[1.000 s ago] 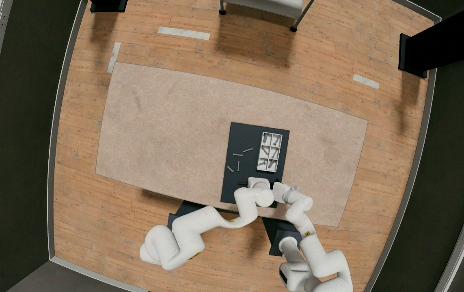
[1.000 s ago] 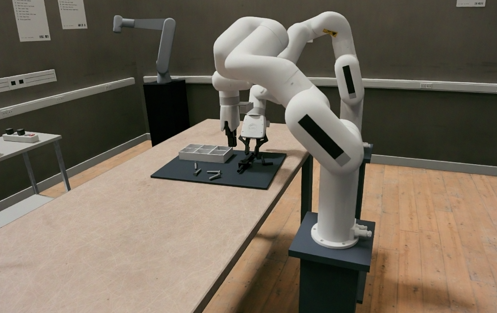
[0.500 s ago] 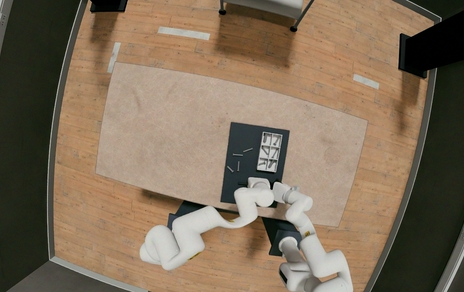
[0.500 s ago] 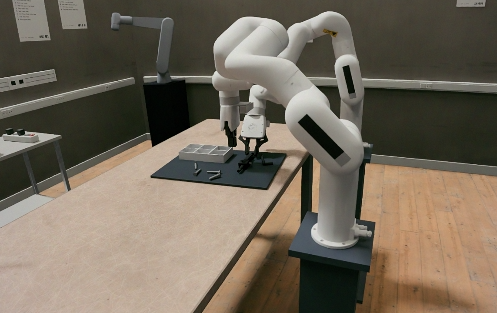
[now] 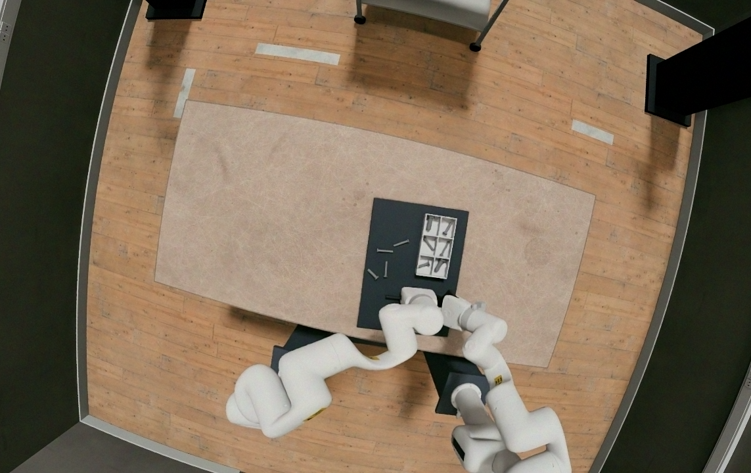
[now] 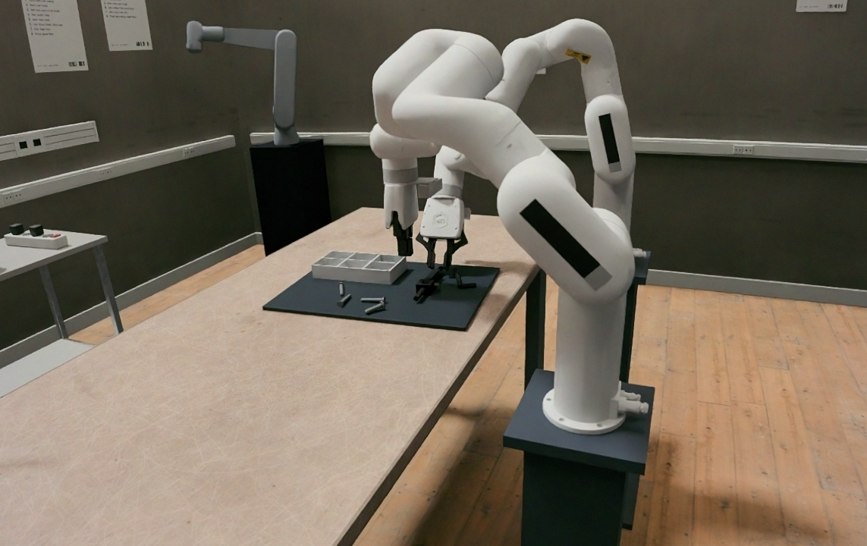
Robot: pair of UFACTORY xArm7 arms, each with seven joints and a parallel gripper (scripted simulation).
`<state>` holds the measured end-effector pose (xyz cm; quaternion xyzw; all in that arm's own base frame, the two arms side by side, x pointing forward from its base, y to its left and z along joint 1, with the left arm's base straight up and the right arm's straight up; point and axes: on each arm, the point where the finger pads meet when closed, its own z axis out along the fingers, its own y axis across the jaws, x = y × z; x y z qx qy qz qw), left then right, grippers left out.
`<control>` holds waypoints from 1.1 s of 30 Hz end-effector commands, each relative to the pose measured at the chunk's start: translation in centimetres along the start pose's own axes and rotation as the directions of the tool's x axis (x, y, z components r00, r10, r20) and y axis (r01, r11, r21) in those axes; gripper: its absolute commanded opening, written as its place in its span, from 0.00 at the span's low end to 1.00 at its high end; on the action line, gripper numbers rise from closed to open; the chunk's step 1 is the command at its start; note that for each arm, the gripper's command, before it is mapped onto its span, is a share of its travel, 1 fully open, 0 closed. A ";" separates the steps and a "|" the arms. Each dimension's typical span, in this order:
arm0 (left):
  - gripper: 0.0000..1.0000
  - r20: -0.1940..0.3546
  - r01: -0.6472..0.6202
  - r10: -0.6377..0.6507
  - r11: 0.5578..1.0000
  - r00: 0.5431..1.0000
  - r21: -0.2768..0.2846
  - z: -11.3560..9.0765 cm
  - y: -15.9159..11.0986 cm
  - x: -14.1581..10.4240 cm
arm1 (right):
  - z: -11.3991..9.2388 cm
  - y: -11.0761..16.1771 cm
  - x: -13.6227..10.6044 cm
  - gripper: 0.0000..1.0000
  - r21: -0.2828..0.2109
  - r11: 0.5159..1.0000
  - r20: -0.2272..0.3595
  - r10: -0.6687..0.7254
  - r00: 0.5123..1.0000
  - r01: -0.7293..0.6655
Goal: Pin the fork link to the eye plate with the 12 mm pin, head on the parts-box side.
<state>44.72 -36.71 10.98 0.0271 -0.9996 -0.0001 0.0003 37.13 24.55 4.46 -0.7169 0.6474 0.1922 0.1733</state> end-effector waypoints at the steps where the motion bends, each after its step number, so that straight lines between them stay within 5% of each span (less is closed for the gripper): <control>1: 0.00 0.003 0.000 0.000 1.000 1.000 0.003 -0.2 -0.1 -0.1 | -0.6 -0.1 -0.4 0.35 0.003 1.000 0.001 -0.002 1.000 0.002; 33: 0.00 0.003 0.000 0.000 1.000 1.000 0.003 -0.2 -0.1 -0.1 | -4.4 -0.1 -2.6 0.35 0.003 1.000 0.001 -0.002 1.000 0.002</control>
